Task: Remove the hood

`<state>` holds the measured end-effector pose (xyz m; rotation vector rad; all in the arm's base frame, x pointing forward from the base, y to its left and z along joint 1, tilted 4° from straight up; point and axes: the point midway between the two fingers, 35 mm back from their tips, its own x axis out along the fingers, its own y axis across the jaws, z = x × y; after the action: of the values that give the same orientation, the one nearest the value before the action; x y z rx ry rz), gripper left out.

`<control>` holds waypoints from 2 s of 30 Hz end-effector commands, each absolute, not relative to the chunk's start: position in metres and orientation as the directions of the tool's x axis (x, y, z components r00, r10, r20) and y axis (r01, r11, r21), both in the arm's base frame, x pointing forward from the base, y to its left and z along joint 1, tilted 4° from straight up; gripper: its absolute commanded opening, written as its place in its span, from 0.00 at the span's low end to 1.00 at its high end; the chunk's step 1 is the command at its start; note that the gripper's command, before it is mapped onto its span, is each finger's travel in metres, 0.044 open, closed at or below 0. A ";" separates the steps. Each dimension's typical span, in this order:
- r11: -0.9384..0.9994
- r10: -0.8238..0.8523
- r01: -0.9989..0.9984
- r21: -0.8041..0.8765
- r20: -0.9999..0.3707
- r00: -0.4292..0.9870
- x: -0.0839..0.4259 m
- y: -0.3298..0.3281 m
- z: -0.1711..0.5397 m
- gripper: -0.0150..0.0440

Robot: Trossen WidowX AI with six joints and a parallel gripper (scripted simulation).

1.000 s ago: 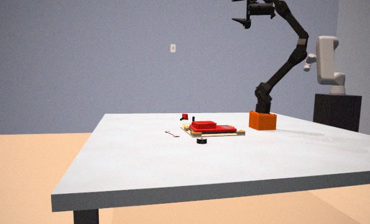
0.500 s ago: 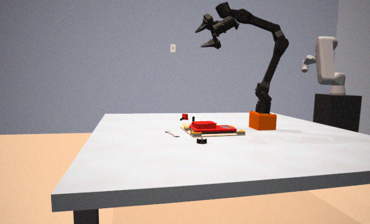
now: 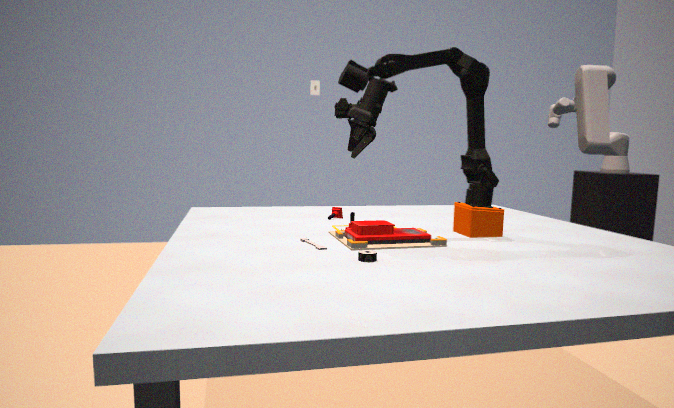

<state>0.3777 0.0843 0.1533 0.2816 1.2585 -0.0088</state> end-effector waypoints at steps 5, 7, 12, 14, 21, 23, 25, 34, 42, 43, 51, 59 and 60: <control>0.980 0.028 -0.194 0.033 -0.999 -0.025 0.329 0.134 0.049 1.00; 0.974 0.012 -0.227 0.024 -0.999 -0.052 0.324 0.137 0.041 1.00; 0.974 0.012 -0.227 0.024 -0.999 -0.052 0.325 0.139 0.041 1.00; 0.974 0.012 -0.227 0.024 -0.999 -0.052 0.325 0.139 0.040 1.00; 0.974 0.013 -0.227 0.024 -0.999 -0.052 0.326 0.139 0.033 1.00; 0.974 0.013 -0.227 0.024 -0.999 -0.052 0.326 0.139 0.031 1.00; 0.974 0.013 -0.227 0.024 -0.999 -0.052 0.326 0.140 0.029 1.00; 0.974 0.013 -0.227 0.024 -0.999 -0.052 0.326 0.140 0.020 1.00; 0.974 0.013 -0.227 0.024 -0.999 -0.052 0.326 0.141 0.013 1.00; 0.974 0.013 -0.227 0.024 -0.999 -0.052 0.326 0.141 0.012 1.00; 0.974 0.013 -0.227 0.024 -0.999 -0.052 0.326 0.141 0.004 1.00; 0.974 0.013 -0.227 0.024 -0.999 -0.052 0.325 0.141 -0.004 1.00; 0.974 0.013 -0.227 0.024 -0.999 -0.052 0.325 0.141 -0.005 1.00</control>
<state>0.3258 0.1415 -0.0012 -0.1639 1.6122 0.1981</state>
